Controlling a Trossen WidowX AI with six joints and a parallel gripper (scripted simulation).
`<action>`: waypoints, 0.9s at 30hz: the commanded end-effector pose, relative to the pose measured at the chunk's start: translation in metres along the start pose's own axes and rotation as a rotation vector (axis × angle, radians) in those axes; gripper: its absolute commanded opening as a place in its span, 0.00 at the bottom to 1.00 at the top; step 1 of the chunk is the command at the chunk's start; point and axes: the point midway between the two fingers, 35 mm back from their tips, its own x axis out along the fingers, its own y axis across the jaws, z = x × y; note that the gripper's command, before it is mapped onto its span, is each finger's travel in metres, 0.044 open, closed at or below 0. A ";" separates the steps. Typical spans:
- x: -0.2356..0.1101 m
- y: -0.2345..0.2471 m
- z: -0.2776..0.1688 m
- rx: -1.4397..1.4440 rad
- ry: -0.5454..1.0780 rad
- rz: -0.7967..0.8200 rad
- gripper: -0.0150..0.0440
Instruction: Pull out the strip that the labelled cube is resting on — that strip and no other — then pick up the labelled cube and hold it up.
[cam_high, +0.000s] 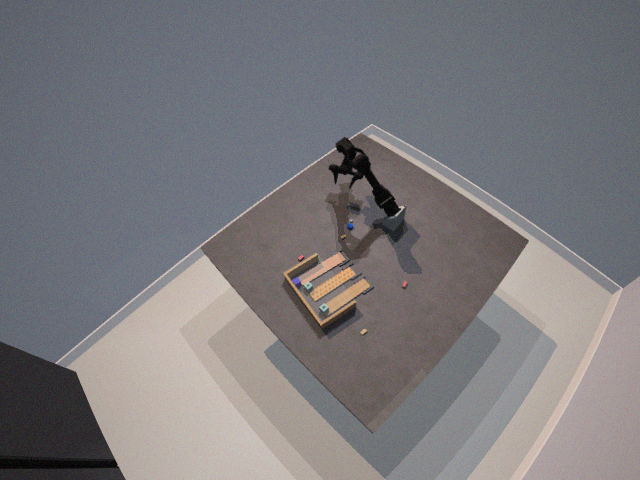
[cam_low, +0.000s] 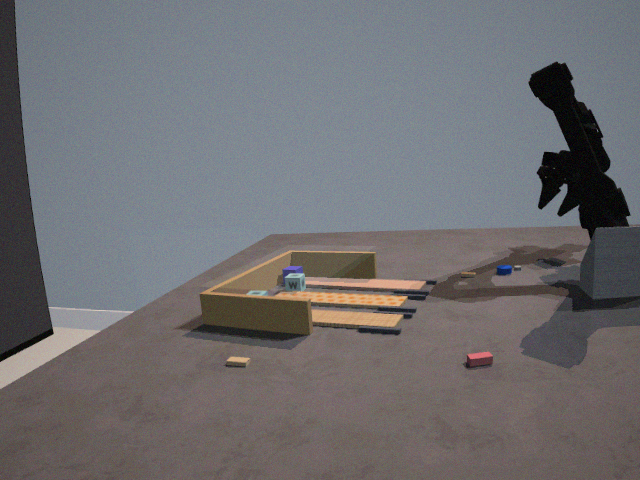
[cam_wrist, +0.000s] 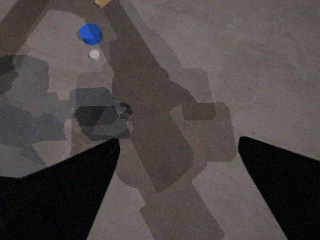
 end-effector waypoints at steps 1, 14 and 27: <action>0.001 0.000 0.000 0.000 -0.001 0.003 0.93; 0.075 0.014 0.022 -0.069 -0.069 0.284 0.93; 0.160 0.020 0.095 -0.192 -0.036 0.401 0.93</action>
